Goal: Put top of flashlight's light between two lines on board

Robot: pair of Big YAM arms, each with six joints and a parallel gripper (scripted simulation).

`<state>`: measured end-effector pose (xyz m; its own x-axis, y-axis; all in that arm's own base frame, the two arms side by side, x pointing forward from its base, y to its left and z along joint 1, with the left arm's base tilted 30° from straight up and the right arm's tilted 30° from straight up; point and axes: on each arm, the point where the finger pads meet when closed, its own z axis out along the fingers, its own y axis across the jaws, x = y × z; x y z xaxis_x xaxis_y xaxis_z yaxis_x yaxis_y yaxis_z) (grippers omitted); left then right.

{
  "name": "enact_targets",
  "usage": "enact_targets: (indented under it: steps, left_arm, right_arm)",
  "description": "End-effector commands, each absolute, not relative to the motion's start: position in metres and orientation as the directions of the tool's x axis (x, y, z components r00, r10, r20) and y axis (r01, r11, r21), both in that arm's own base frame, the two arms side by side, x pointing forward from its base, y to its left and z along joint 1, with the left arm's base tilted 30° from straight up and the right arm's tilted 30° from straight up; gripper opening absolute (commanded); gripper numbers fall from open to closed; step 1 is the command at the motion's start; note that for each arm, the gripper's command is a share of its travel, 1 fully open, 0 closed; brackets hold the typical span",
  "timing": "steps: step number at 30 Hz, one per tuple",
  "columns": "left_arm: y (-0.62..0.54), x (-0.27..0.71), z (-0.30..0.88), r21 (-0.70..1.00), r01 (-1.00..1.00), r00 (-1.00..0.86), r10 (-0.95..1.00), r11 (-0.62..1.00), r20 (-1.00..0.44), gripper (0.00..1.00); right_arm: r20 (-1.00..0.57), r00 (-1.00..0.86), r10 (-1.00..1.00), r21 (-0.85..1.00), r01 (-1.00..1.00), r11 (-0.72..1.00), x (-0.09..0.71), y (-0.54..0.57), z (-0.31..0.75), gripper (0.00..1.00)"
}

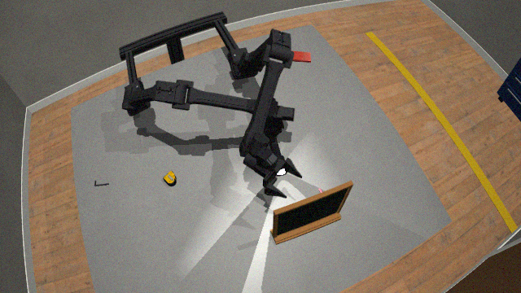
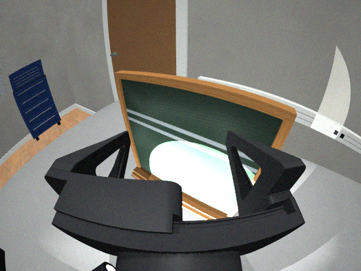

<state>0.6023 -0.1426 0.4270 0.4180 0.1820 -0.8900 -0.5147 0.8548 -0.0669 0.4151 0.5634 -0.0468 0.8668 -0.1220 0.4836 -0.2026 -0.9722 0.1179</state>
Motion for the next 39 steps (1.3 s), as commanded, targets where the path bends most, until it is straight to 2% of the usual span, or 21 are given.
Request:
enact_targets:
  steps: [1,31,32,39]
  left_arm:
    - [-0.134,0.594,0.458,-0.113,-0.51,0.46,0.159,0.853,-0.874,1.0]
    - [-0.139,0.595,0.456,-0.13,-0.508,0.473,0.15,0.852,-0.868,1.0]
    - [-0.138,0.596,0.456,-0.13,-0.51,0.473,0.151,0.85,-0.868,1.0]
    - [-0.137,0.597,0.455,-0.13,-0.513,0.474,0.154,0.848,-0.867,1.0]
  right_arm:
    - [0.496,0.85,-0.174,0.068,-0.238,-0.969,0.437,0.567,-0.039,0.29]
    - [0.496,0.85,-0.174,0.068,-0.238,-0.969,0.437,0.567,-0.039,0.29]
    - [0.496,0.85,-0.174,0.068,-0.238,-0.969,0.437,0.567,-0.039,1.0]
    - [0.498,0.856,-0.141,0.066,-0.199,-0.978,0.416,0.582,-0.017,1.0]
